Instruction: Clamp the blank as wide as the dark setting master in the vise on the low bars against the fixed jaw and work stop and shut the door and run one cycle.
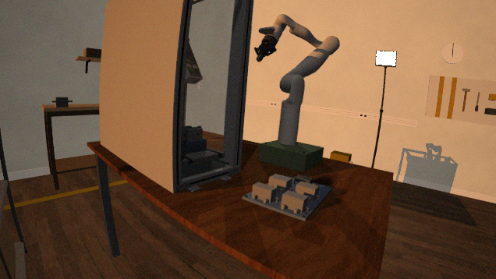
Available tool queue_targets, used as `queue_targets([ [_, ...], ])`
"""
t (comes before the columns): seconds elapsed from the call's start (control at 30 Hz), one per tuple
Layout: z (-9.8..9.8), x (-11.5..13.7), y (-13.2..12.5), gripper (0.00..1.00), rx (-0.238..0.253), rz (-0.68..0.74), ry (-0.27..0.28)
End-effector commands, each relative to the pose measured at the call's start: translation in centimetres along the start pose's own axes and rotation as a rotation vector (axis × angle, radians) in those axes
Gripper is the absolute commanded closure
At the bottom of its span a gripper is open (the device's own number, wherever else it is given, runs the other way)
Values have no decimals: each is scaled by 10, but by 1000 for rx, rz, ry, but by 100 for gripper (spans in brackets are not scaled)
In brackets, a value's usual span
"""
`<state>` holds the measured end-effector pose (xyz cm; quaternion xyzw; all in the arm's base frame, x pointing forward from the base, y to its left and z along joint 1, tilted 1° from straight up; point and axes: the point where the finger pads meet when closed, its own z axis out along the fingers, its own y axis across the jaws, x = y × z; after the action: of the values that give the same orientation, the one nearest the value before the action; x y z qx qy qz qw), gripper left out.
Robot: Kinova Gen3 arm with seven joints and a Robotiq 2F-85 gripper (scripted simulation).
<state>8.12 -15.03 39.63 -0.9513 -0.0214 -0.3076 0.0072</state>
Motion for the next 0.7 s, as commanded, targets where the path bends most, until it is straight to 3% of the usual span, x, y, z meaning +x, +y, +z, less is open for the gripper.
queue_targets([
  [0.0,-16,-15,35,90,1,0,2],
  [0.03,-20,-20,45,90,1,0,2],
  [0.67,-20,-20,45,90,1,0,2],
])
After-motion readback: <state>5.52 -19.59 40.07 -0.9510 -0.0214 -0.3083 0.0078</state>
